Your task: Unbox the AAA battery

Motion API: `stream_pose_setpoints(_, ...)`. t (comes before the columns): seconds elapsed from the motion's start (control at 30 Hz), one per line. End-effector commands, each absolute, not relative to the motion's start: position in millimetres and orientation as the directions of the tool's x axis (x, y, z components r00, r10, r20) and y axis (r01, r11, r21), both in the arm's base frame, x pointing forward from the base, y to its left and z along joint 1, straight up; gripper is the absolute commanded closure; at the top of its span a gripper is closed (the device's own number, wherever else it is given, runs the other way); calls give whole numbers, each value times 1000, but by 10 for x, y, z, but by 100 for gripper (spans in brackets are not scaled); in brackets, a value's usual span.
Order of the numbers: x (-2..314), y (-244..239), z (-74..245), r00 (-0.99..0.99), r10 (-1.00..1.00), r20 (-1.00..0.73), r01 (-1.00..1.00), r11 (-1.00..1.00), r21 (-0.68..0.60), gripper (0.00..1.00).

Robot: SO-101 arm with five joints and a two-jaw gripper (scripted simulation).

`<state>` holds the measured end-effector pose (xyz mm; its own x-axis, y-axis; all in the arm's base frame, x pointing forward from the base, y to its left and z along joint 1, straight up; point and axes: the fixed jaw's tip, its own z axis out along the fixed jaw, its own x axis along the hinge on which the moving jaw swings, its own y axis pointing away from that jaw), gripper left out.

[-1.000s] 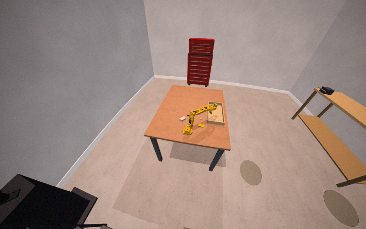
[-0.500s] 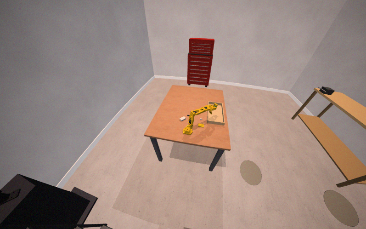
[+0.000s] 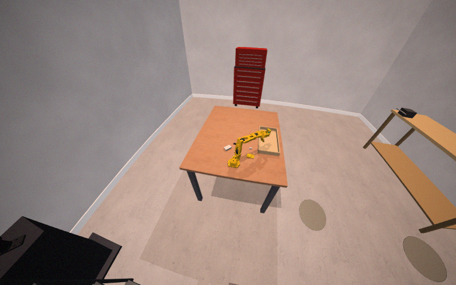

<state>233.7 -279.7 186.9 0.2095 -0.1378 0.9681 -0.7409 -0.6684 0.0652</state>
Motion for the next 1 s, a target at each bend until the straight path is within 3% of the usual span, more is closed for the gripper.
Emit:
stream_pose_setpoints(0.0, 2314, -2819, 2061, 170, -82, 982, -748, -659, 75, 78)
stream_pose_setpoints(0.97, 2366, -2854, 1943, 165, -87, 982, -746, -662, 67, 78)
